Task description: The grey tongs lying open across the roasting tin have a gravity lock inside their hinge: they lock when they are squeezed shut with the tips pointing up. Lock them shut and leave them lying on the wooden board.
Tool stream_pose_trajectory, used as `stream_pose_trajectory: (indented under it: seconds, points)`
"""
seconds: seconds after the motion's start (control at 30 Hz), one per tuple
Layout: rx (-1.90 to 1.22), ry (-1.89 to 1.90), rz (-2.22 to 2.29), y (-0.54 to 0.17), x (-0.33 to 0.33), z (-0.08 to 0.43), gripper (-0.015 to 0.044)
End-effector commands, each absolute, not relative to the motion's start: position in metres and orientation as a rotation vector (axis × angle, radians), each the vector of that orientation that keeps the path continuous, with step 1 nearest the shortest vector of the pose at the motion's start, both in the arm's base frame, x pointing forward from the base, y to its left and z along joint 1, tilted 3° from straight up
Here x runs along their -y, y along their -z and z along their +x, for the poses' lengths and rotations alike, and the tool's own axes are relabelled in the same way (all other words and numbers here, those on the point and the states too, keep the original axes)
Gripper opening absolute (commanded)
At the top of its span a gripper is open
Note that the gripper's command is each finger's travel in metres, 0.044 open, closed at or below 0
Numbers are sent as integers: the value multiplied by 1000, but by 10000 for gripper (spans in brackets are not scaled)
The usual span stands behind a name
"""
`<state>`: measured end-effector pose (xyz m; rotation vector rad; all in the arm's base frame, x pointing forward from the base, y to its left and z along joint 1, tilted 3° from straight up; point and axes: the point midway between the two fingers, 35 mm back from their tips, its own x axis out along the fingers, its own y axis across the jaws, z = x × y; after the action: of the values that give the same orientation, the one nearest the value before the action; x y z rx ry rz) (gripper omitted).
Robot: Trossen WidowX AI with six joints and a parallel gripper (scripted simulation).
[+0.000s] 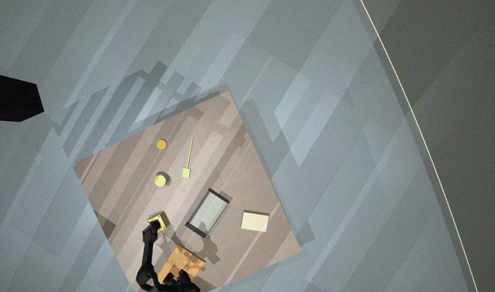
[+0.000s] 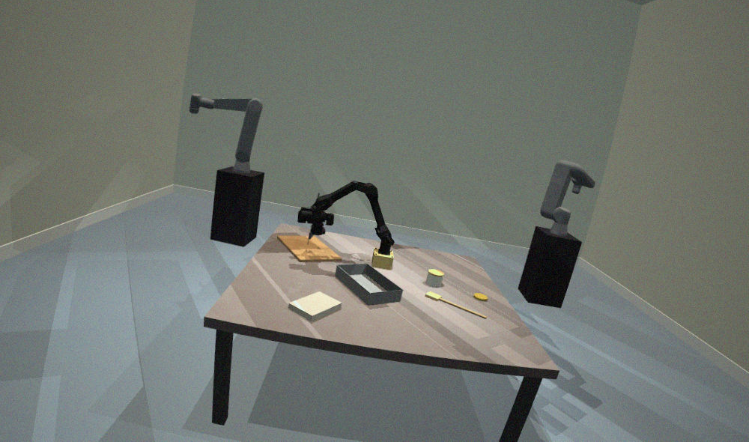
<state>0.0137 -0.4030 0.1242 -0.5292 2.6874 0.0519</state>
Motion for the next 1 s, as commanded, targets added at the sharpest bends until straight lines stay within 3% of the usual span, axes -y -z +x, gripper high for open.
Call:
stream_pose_trajectory:
  seconds: [0.0,0.33,0.97]
  points:
    - [-2696,-36,-532,-127,403,13,-150]
    - [-2625,-77,-483,-123,405,6,-150]
    - [-2005,-285,-300,-107,412,-17,-150]
